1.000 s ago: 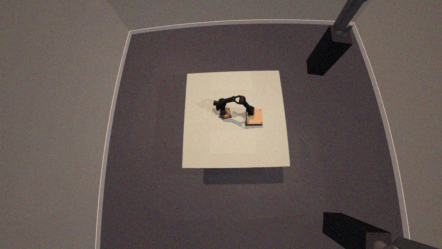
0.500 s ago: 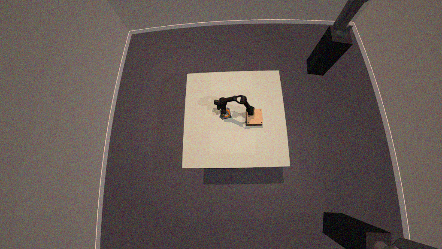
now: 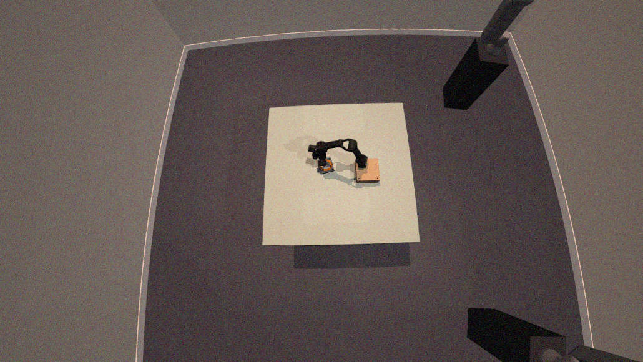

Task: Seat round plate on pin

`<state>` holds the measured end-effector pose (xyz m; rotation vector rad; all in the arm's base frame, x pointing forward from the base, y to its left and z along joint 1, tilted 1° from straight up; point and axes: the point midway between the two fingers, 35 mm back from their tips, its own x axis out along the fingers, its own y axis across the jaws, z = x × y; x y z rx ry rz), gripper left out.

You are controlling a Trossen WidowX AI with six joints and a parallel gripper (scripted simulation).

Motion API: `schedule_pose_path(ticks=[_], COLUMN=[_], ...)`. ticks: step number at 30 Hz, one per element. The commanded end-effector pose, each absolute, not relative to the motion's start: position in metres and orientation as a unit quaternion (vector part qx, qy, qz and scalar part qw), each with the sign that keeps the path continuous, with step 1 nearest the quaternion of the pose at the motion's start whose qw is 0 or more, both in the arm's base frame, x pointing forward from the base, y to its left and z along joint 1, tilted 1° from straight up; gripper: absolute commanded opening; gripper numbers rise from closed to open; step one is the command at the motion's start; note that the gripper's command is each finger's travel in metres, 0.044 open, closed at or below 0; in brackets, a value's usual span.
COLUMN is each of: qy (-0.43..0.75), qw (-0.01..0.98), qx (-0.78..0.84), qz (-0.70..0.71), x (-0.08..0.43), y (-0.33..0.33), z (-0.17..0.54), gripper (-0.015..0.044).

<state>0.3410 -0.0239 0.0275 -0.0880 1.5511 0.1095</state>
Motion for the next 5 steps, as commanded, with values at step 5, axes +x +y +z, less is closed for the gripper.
schedule_pose_path(ticks=[5], qy=[0.7], qw=[0.712], qx=[-0.04], qz=[0.049], x=[0.3409], y=[-0.0239], z=[0.0273], gripper=[0.0])
